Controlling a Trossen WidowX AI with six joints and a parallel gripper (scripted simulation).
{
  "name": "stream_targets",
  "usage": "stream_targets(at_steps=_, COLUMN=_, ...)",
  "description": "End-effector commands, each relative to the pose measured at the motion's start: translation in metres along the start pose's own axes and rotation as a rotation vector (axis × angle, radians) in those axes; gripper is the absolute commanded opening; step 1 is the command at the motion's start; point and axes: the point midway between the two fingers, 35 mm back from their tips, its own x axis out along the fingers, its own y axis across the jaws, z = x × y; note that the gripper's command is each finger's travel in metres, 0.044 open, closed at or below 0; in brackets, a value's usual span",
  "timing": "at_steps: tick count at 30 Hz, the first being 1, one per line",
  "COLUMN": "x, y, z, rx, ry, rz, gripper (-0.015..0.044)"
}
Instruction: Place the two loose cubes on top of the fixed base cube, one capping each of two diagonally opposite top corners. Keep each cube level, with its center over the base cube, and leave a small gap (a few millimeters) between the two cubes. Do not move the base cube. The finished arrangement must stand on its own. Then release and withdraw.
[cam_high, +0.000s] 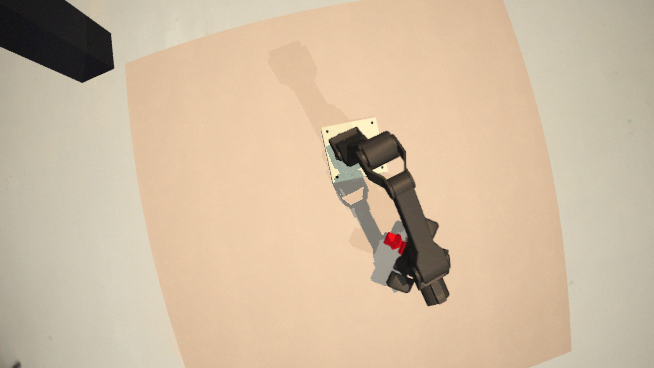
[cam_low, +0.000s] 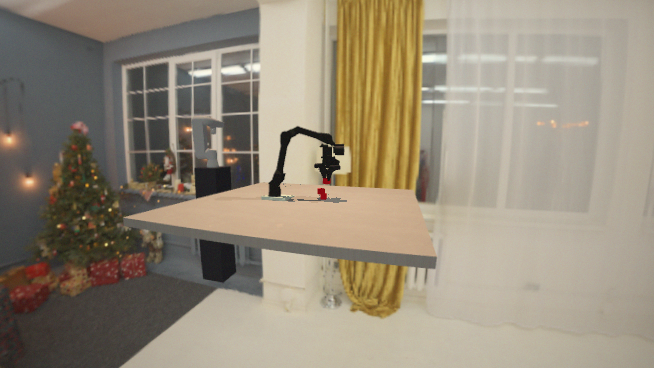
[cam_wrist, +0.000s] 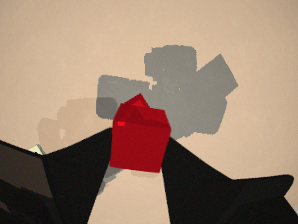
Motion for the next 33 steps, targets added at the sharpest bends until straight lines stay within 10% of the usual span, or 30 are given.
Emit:
stream_targets(at_steps=1, x=0.002, y=0.003, z=0.001, rx=0.021, ry=-0.007, rz=-0.006, gripper=0.0105)
stream_targets(at_steps=33, x=0.046, y=0.002, z=0.001, rx=0.026, ry=-0.009, rz=-0.004, gripper=0.0105)
